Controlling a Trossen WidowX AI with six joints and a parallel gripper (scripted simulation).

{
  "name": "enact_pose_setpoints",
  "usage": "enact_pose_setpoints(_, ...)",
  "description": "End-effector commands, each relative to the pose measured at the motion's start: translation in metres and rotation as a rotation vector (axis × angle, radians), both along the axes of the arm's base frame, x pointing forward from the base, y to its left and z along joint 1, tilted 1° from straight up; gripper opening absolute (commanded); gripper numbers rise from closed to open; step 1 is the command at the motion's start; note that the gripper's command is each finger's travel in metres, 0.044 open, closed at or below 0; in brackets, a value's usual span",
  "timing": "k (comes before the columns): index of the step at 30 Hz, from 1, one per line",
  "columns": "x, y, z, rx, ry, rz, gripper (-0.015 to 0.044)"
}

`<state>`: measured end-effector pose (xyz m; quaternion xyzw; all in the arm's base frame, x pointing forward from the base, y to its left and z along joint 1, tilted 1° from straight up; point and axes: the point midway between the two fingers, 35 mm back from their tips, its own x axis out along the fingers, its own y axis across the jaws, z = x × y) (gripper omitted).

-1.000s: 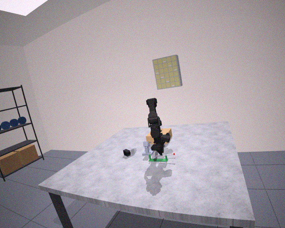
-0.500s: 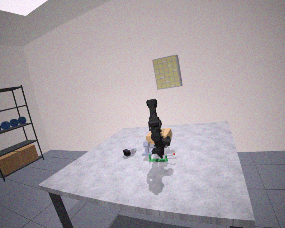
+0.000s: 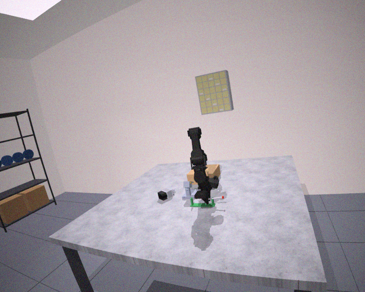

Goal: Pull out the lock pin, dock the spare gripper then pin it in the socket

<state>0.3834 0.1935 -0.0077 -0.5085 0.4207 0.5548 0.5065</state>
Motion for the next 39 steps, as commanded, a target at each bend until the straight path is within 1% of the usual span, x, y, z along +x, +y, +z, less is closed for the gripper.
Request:
enact_pose_setpoints(1, 0.0, 0.0, -0.002, -0.002, 0.0, 0.004, 0.0101)
enact_pose_setpoints(4, 0.0, 0.0, -0.002, -0.002, 0.0, 0.004, 0.0023)
enact_pose_setpoints(7, 0.0, 0.0, -0.002, -0.002, 0.0, 0.004, 0.0002)
enact_pose_setpoints(15, 0.0, 0.0, 0.0, -0.002, 0.0, 0.003, 0.0)
enact_pose_setpoints(30, -0.002, -0.001, 0.028, -0.003, 0.006, 0.0, 0.0)
enact_pose_setpoints(39, -0.002, -0.003, 0.025, -0.003, 0.005, 0.0, 0.0)
